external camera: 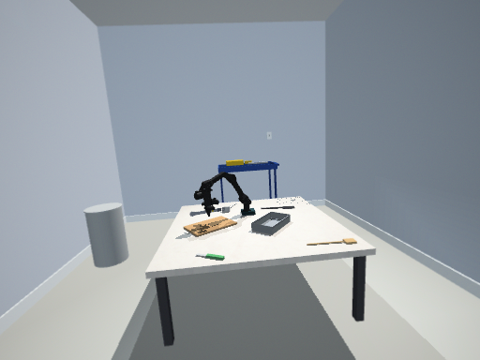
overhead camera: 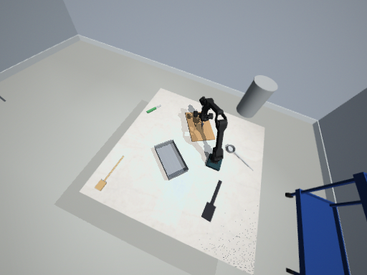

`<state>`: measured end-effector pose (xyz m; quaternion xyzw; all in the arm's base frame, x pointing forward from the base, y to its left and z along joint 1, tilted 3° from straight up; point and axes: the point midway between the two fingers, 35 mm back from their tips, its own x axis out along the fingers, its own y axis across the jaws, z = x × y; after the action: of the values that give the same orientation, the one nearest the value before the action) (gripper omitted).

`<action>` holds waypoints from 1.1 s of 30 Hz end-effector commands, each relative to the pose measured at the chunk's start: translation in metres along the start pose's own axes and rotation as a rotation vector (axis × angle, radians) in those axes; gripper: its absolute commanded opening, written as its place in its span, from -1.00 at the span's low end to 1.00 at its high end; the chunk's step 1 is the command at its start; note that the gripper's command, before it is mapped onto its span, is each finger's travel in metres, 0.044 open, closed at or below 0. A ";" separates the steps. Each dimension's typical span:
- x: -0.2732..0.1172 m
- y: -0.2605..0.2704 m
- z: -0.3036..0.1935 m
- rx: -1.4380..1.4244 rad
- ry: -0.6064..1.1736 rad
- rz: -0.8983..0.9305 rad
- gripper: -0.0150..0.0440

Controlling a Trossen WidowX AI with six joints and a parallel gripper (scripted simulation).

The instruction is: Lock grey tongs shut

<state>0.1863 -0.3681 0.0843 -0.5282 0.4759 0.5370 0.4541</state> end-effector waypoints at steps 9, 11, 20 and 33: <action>0.020 0.000 0.003 -0.001 -0.003 -0.003 -1.00; 0.024 0.000 0.003 -0.001 -0.003 -0.003 -1.00; 0.038 0.001 0.006 -0.001 -0.004 -0.003 -1.00; 0.037 0.002 0.006 0.002 -0.003 0.001 -0.29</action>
<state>0.1825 -0.3632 0.0466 -0.5264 0.4761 0.5376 0.4553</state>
